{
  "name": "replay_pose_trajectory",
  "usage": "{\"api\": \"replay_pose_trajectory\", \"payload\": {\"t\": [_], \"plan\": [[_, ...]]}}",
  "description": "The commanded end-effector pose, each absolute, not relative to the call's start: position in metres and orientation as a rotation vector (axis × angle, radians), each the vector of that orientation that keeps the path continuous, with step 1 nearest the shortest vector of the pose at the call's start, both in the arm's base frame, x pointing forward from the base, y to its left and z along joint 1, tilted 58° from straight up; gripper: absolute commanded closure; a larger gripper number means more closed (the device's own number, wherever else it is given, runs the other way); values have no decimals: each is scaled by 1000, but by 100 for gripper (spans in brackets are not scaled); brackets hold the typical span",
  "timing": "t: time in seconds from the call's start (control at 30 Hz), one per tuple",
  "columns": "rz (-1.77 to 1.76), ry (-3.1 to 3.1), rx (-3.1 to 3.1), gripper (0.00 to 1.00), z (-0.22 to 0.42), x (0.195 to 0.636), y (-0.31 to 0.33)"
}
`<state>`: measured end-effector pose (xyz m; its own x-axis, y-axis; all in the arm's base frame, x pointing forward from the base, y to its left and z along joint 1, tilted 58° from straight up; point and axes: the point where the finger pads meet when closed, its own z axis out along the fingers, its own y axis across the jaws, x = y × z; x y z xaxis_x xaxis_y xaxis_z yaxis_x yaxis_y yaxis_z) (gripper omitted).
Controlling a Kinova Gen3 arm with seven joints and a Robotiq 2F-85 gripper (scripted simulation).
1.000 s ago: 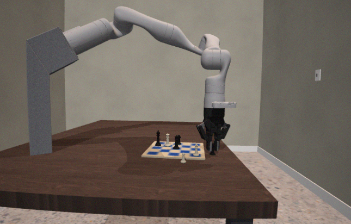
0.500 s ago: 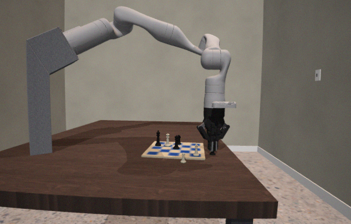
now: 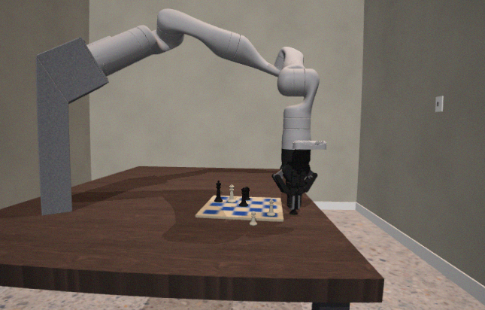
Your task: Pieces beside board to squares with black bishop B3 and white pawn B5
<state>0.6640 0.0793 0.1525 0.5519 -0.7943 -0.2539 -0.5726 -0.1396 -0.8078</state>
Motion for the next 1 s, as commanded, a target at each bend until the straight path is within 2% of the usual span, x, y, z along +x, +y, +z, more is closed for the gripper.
{"api": "replay_pose_trajectory", "payload": {"t": [0.0,0.23,0.57,0.97], "plan": [[-291,1124,-1827,100,153,664,78],[-291,1124,-1827,100,159,657,71],[-291,1124,-1827,100,196,615,31],[-291,1124,-1827,100,206,604,19]]}}
